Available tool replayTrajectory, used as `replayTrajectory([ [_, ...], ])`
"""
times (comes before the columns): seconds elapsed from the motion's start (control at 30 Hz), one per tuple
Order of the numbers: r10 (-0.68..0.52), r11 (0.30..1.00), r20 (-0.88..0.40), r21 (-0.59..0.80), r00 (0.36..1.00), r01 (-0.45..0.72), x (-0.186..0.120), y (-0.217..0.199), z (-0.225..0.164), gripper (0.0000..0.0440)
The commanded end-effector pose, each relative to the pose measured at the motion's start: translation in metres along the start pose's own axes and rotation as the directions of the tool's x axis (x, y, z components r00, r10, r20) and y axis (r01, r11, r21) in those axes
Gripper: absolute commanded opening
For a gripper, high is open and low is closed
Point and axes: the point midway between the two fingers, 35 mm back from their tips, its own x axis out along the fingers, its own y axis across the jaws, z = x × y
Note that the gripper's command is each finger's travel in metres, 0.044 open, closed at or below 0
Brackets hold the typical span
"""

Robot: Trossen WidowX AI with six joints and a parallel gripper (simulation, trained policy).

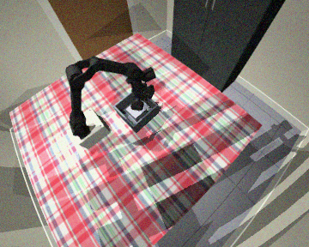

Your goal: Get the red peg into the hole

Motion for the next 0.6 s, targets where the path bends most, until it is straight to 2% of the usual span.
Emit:
replayTrajectory([
  [0.0,0.037,0.999,-0.008,-0.006,0.999,-0.037,-0.005,0.011,0.012,0.0438],
  [0.27,0.158,0.987,0.021,-0.018,0.987,-0.157,-0.024,0.043,0.038,0.044],
  [0.57,0.163,0.987,0.023,-0.019,0.986,-0.162,-0.025,0.044,0.039,0.044],
])
